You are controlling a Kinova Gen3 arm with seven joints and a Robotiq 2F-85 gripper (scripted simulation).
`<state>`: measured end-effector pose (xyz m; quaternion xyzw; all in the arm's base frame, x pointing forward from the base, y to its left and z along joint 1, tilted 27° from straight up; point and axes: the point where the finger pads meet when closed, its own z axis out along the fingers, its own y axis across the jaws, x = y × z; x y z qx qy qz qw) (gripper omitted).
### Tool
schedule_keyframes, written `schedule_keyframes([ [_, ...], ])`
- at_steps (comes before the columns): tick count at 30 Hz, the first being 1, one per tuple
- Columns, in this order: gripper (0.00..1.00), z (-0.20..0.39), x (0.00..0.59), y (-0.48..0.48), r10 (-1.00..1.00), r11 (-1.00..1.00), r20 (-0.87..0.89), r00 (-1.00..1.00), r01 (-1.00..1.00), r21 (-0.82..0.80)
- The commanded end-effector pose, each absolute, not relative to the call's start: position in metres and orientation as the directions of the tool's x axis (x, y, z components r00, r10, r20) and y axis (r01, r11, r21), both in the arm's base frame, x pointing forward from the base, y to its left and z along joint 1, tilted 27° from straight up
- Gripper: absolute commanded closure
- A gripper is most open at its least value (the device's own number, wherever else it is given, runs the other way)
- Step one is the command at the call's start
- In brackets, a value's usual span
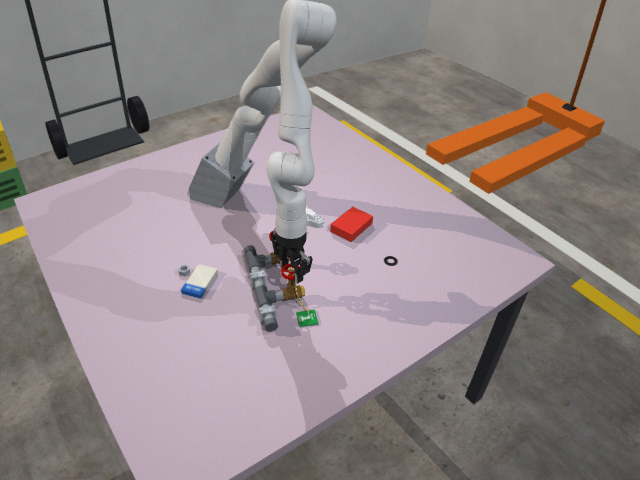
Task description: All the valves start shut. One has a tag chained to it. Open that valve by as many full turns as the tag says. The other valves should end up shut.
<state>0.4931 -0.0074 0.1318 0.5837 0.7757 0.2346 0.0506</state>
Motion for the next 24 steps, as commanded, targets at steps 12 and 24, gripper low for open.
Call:
schedule_keyframes([
  [12, 0.40, 0.1321, 0.4934, -0.0077, 0.930, 0.208, 0.195, -0.313, 0.881, 0.424],
  [24, 0.40, 0.1321, 0.4933, -0.0077, 0.923, 0.236, 0.182, -0.340, 0.872, 0.430],
])
